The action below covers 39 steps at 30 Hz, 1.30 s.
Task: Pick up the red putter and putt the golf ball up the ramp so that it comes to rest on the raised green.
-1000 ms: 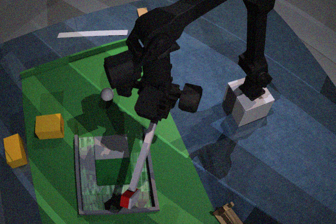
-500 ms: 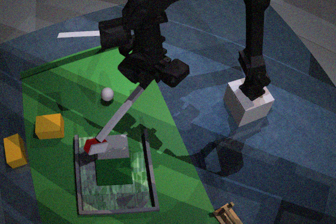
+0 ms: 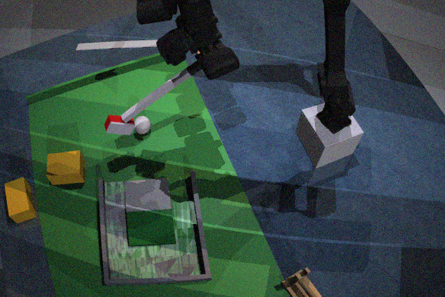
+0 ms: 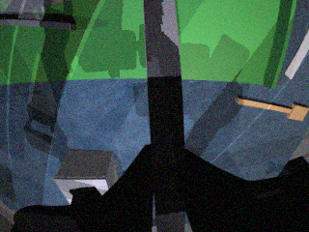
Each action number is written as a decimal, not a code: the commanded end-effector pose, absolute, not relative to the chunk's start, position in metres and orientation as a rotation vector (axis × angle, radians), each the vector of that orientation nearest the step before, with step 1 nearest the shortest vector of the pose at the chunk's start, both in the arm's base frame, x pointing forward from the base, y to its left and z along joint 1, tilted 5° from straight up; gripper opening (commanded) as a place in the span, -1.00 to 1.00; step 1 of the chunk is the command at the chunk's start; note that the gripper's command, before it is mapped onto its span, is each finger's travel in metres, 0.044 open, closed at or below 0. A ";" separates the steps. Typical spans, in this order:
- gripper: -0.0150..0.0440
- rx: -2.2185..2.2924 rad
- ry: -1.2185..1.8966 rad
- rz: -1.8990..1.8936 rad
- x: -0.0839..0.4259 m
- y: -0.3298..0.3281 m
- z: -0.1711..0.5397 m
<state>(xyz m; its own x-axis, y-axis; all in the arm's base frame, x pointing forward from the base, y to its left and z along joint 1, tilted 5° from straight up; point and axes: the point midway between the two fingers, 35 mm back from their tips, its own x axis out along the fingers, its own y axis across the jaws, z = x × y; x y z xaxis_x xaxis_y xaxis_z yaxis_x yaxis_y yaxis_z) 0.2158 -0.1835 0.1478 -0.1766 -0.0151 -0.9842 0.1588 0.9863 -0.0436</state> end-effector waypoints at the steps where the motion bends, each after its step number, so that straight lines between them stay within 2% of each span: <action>1: -0.49 0.183 1.752 -0.250 0.202 -0.198 0.156; 8: -0.49 0.317 1.777 -0.393 0.174 -0.218 0.167; 39: -0.49 0.321 1.777 -0.396 0.173 -0.224 0.109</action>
<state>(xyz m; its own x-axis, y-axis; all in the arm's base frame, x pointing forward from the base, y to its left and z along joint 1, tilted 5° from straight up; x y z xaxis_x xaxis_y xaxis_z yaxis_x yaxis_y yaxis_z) 0.1740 -0.2235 0.1137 -0.2347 0.0095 -0.9720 0.4205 0.9026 -0.0927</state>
